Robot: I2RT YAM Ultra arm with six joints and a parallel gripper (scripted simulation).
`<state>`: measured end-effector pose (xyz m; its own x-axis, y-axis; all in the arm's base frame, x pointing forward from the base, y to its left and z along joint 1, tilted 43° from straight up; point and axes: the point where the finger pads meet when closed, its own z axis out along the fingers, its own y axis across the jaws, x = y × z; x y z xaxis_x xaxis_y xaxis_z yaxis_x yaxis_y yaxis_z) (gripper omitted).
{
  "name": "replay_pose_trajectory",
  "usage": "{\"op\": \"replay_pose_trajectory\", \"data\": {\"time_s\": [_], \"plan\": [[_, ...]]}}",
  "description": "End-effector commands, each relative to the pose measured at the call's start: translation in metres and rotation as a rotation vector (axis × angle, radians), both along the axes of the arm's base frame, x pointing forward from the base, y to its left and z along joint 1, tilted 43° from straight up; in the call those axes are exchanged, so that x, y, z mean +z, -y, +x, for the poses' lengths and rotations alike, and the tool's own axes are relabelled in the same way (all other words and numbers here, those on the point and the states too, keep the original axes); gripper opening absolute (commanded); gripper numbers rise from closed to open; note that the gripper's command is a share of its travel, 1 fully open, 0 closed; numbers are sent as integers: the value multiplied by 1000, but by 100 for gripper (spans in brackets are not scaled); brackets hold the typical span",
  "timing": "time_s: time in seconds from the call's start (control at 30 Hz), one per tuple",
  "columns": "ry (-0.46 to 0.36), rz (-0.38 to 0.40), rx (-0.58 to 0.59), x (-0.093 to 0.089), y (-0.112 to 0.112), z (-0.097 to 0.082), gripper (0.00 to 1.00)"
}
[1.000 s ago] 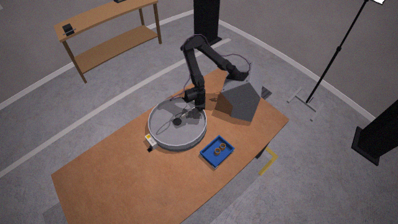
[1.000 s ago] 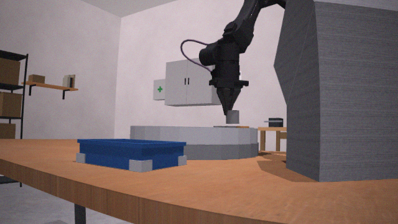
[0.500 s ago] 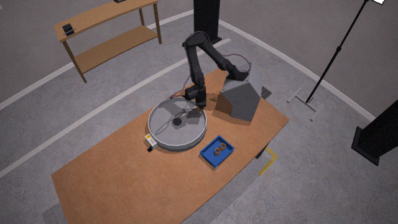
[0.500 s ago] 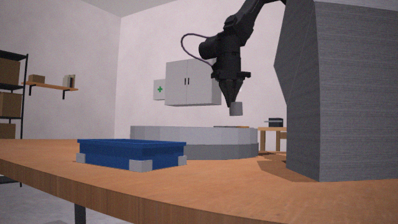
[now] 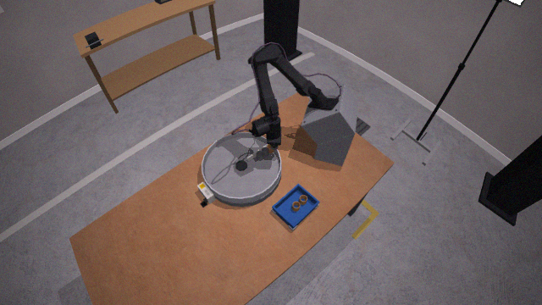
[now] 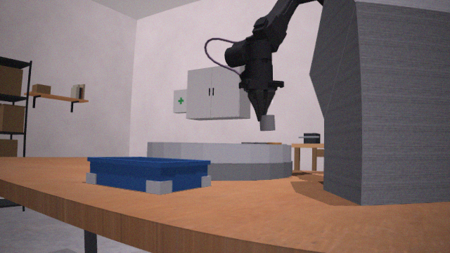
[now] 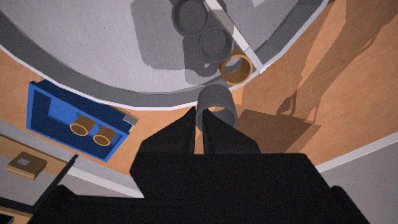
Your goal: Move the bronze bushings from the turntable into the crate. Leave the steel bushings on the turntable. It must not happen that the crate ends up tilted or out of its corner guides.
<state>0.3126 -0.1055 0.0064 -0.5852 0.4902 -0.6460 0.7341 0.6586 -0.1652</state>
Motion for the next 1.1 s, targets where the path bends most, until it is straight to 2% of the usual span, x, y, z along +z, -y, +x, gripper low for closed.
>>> {"op": "replay_pose_trajectory", "data": {"time_s": [0.0,0.43,0.77,0.83,1.07], "plan": [[44,-12,9,14,-5,7,0],[44,-12,9,14,-5,8,0],[48,-15,15,21,-4,17,0],[11,-17,19,14,-4,18,0],[9,-12,13,26,2,40,0]]}}
